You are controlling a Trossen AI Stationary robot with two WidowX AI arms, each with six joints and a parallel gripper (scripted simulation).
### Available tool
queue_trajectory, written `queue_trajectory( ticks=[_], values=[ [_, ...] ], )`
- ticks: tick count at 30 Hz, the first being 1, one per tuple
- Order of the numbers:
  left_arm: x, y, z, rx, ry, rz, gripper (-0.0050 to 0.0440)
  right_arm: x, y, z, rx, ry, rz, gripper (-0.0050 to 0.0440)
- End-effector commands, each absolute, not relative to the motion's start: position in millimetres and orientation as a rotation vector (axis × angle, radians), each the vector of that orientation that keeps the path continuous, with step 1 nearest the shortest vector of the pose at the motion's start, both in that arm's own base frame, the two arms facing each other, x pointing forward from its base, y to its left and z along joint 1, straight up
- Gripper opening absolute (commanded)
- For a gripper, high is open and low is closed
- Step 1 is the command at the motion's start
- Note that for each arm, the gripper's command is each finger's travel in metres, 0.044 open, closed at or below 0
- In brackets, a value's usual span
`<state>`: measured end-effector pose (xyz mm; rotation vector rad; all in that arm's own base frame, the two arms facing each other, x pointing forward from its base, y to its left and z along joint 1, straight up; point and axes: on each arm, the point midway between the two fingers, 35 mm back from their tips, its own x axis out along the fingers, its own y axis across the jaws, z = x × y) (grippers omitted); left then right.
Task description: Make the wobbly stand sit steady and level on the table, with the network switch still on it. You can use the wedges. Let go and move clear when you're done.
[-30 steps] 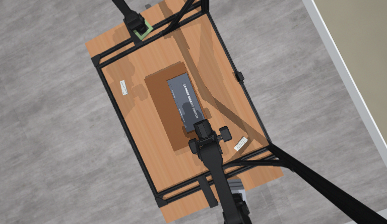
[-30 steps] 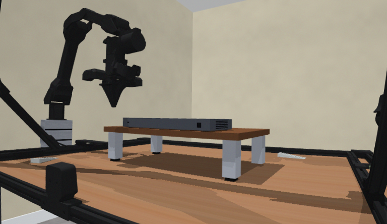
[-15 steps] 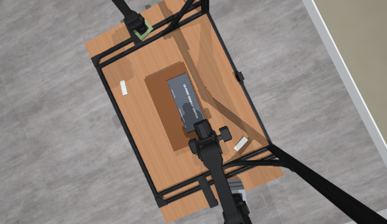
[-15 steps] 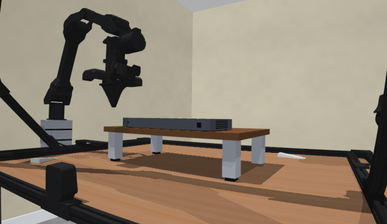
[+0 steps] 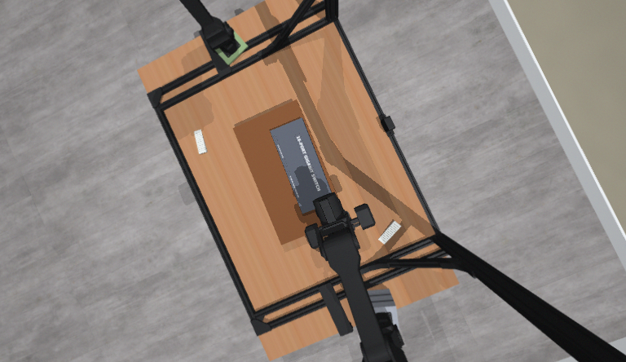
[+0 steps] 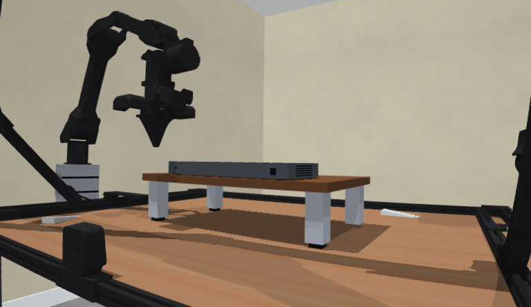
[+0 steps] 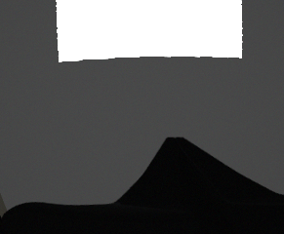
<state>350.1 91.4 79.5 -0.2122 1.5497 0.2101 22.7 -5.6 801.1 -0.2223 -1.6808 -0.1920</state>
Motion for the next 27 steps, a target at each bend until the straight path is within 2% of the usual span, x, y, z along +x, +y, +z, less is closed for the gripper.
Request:
queue_trajectory(
  ticks=[1,20,27],
  values=[
    [350.1,91.4,79.5,-0.212,1.550,0.210,0.0000,18.9,-5.1,803.5,-0.224,-1.699,-0.195,0.0000],
    [350.1,91.4,79.5,-0.212,1.550,0.210,0.0000,17.0,-9.7,803.5,-0.442,-1.668,-0.384,0.0000],
    [350.1,91.4,79.5,-0.212,1.550,0.210,0.0000,127.0,-65.0,787.1,-0.346,-1.257,-0.436,0.0000]
  ],
)
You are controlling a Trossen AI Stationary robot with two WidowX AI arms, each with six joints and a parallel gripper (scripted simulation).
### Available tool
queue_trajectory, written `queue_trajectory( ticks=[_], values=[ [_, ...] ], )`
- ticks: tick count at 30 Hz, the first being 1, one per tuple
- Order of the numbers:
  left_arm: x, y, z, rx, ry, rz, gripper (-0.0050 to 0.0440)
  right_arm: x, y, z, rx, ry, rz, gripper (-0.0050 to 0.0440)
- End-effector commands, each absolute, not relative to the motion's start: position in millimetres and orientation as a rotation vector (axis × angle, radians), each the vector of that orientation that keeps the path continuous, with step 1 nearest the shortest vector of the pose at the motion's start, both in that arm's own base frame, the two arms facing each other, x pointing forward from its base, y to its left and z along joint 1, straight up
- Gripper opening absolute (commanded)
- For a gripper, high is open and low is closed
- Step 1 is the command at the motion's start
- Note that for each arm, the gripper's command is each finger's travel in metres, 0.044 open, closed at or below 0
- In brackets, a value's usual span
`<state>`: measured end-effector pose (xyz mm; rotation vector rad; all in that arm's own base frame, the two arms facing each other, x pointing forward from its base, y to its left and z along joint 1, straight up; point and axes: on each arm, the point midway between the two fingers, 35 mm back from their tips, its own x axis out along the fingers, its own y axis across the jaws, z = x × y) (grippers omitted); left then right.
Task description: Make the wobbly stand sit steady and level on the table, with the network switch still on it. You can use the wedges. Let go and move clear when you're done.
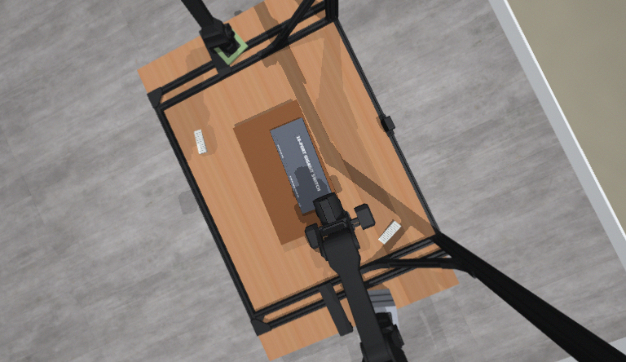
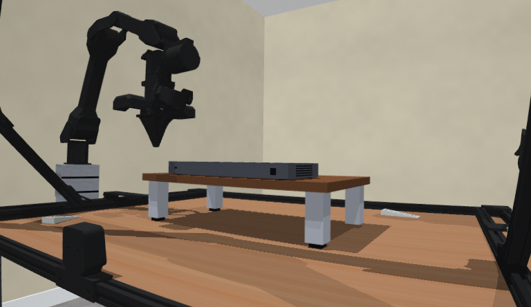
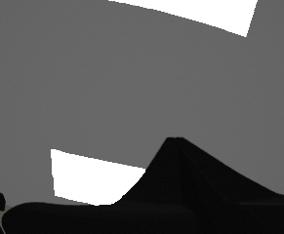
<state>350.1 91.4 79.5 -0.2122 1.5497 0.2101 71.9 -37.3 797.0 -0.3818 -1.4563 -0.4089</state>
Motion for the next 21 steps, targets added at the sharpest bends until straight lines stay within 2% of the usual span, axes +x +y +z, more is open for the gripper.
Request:
queue_trajectory(
  ticks=[1,5,11,17,21],
  values=[
    [350.1,91.4,79.5,-0.212,1.550,0.210,0.0000,141.1,-72.4,782.1,-0.336,-1.198,-0.444,0.0000],
    [350.1,91.4,79.5,-0.212,1.550,0.210,0.0000,198.2,-102.3,758.0,-0.305,-1.022,-0.463,0.0000],
    [350.1,91.4,79.5,-0.212,1.550,0.210,0.0000,196.6,-102.2,755.0,-0.304,-1.026,-0.462,0.0000],
    [350.1,91.4,79.5,-0.212,1.550,0.210,0.0000,276.9,-145.7,694.9,-0.243,-0.689,-0.488,0.0000],
    [350.1,91.4,79.5,-0.212,1.550,0.210,0.0000,310.2,-164.3,654.4,-0.202,-0.465,-0.497,0.0000]
  ],
)
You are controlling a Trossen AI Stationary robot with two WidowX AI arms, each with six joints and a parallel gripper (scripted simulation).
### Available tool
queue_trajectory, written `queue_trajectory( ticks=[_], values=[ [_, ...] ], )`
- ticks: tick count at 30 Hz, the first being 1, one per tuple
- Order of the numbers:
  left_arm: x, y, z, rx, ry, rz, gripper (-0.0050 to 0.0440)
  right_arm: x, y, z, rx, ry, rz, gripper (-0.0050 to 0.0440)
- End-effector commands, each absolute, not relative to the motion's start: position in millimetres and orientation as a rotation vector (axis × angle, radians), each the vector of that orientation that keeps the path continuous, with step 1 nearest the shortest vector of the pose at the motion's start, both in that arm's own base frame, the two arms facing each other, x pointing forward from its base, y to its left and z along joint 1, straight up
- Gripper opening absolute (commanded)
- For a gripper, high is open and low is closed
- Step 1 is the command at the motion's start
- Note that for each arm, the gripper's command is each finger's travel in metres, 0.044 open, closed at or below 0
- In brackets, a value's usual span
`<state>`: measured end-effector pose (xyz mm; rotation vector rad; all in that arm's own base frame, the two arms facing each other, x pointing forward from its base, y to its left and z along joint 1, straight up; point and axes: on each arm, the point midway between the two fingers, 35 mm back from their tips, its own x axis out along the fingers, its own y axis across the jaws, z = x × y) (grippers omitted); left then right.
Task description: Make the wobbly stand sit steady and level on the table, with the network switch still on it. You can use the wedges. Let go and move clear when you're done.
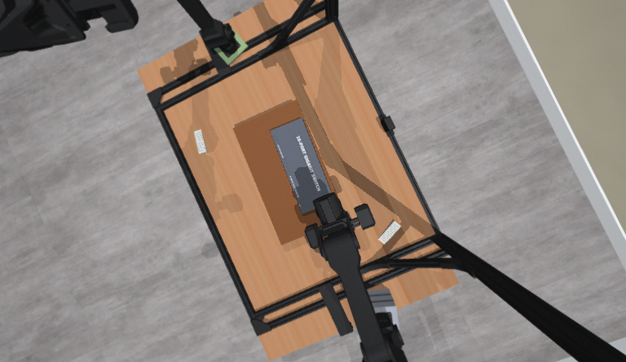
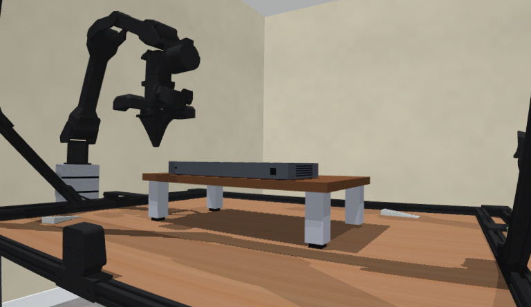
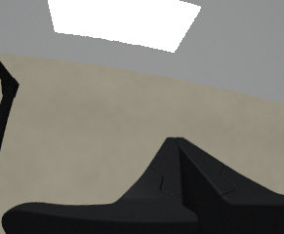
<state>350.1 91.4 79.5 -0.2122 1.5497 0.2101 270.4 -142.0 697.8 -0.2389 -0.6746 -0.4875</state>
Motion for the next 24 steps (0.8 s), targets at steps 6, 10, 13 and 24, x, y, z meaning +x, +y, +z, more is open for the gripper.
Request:
queue_trajectory(
  ticks=[6,10,13,24],
  values=[
    [350.1,91.4,79.5,-0.212,1.550,0.210,0.0000,321.8,-170.8,642.7,-0.202,-0.465,-0.497,0.0000],
    [350.1,91.4,79.5,-0.212,1.550,0.210,0.0000,344.7,-183.6,605.1,-0.170,-0.306,-0.498,0.0000],
    [350.1,91.4,79.5,-0.212,1.550,0.210,0.0000,366.1,-196.1,560.5,-0.138,-0.142,-0.498,0.0000],
    [350.1,91.4,79.5,-0.212,1.550,0.210,0.0000,384.2,-207.0,502.0,-0.093,0.075,-0.490,0.0000]
  ],
)
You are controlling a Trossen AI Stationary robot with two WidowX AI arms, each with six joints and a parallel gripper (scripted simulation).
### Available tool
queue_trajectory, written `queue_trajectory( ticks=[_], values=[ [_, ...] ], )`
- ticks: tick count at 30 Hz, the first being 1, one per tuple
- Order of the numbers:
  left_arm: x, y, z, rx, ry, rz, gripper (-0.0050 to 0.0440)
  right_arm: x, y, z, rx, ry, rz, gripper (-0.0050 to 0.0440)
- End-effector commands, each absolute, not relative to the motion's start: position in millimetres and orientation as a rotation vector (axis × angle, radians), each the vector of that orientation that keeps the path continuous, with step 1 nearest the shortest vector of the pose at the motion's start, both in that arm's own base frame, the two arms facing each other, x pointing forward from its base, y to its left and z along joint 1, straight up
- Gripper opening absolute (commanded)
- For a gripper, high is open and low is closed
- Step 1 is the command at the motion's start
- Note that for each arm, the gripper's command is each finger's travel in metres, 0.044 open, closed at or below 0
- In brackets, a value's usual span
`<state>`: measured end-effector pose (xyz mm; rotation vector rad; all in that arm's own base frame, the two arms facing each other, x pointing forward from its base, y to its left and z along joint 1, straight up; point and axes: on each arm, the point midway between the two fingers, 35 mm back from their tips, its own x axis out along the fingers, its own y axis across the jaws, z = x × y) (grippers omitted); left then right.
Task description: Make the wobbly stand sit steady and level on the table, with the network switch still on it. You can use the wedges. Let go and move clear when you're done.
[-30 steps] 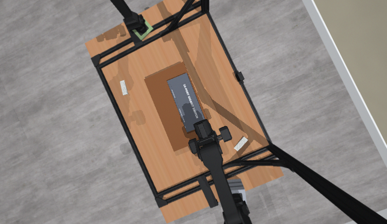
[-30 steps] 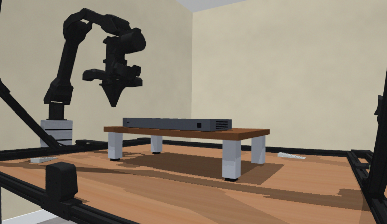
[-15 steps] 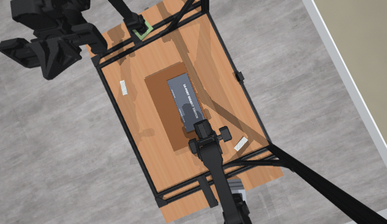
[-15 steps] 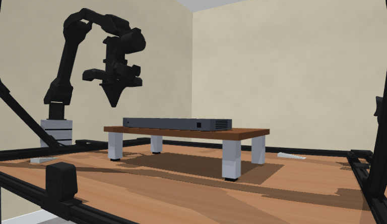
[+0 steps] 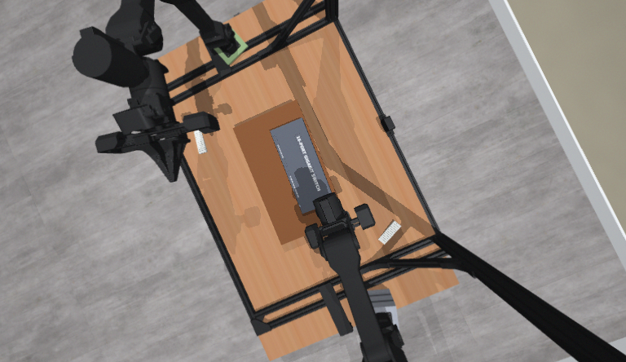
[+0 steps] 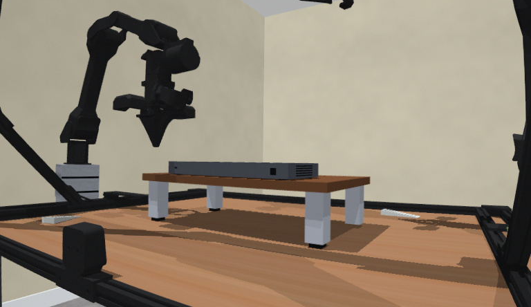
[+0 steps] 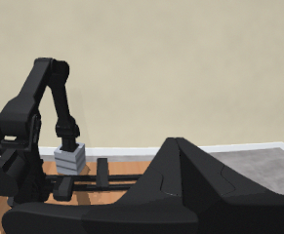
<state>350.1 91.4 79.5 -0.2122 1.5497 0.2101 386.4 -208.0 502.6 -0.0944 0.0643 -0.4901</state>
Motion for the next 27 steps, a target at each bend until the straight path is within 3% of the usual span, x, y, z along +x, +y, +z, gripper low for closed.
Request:
queue_trajectory(
  ticks=[1,10,17,27],
  values=[
    [350.1,91.4,79.5,-0.212,1.550,0.210,0.0000,387.7,-209.3,486.2,-0.082,0.130,-0.487,0.0000],
    [350.1,91.4,79.5,-0.212,1.550,0.210,0.0000,390.5,-214.6,349.1,0.021,0.620,-0.444,0.0000],
    [350.1,91.4,79.5,-0.212,1.550,0.210,0.0000,390.1,-213.9,349.9,0.024,0.623,-0.443,0.0000],
    [350.1,91.4,79.5,-0.212,1.550,0.210,0.0000,340.6,-191.0,223.4,0.154,1.177,-0.351,0.0000]
  ],
)
